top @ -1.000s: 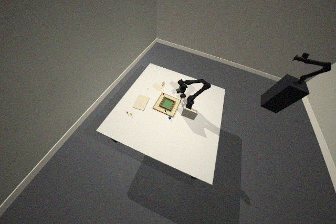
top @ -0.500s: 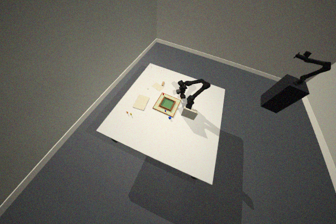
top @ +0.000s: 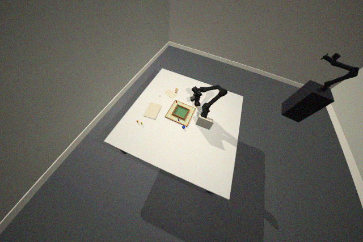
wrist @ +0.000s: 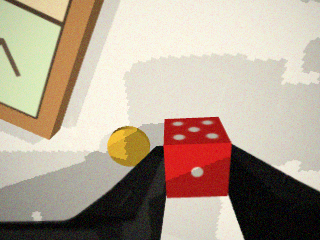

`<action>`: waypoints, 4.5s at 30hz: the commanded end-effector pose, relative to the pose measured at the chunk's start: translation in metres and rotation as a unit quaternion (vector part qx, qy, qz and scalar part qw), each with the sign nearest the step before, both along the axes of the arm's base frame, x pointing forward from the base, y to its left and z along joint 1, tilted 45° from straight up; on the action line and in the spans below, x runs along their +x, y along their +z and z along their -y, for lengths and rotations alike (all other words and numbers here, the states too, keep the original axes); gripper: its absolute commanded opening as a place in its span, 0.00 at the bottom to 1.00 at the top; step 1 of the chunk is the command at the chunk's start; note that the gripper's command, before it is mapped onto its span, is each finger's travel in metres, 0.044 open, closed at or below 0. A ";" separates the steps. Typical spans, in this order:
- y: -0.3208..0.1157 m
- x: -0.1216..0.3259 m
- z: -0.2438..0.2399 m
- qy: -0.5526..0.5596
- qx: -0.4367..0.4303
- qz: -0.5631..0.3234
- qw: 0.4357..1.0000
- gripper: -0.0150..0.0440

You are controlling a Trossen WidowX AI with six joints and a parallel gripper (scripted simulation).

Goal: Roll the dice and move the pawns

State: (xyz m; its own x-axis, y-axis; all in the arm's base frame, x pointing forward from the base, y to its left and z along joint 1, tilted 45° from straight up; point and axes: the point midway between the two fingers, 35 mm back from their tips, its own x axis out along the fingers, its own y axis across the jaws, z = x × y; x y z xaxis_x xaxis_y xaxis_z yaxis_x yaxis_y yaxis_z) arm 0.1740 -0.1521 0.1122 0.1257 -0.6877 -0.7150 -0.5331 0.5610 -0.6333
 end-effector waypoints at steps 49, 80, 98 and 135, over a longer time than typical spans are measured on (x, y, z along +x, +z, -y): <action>0.045 0.030 -0.117 0.118 -0.017 -0.112 0.987 0.25; -0.063 0.089 -0.199 0.336 -0.056 -0.319 0.884 0.25; -0.095 0.088 -0.209 0.383 0.007 -0.366 0.848 0.25; -0.054 0.091 -0.215 0.501 0.306 -0.232 0.775 0.25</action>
State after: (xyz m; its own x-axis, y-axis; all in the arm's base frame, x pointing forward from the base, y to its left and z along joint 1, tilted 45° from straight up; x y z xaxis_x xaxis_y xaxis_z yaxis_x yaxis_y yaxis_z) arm 0.2677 0.0618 0.0521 0.0179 0.0679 -0.9975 -0.9854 -0.1676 -0.0291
